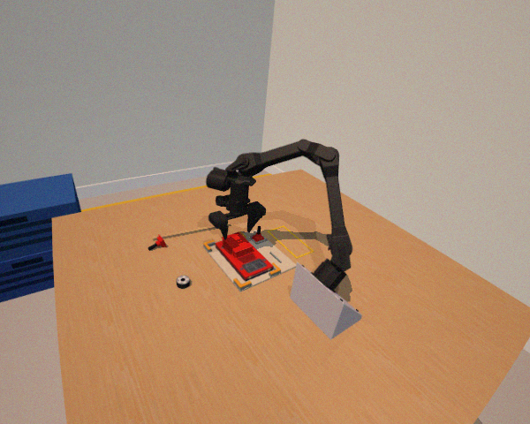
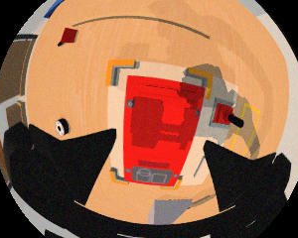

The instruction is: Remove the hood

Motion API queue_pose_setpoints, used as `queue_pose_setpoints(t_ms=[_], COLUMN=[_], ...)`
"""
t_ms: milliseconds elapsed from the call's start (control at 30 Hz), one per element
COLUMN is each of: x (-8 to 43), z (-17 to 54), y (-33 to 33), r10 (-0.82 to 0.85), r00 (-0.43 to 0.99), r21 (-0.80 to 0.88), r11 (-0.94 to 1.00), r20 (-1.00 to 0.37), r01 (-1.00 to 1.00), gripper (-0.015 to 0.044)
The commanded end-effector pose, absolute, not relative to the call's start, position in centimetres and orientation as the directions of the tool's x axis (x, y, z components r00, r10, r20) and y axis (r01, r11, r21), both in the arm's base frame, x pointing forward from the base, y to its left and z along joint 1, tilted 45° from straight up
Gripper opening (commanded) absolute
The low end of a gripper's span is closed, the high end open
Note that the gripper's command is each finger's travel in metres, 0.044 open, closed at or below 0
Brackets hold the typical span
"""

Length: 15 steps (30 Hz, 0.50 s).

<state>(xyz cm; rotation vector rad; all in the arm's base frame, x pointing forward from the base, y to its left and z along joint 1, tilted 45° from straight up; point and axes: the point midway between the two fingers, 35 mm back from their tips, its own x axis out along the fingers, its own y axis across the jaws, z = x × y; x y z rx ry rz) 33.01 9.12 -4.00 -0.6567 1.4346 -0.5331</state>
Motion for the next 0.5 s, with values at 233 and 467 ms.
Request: queue_pose_setpoints(t_ms=[233,467], x=[33.00,33.01], z=[-4.59,-4.92], y=[8.47,8.13], r10=[-0.694,-0.694], r00=[0.076,0.076], r21=[-0.698,-0.698], r11=[0.714,0.714], r20=[-0.716,-0.716], r01=[-0.057,-0.057], gripper=[0.0440,0.0440])
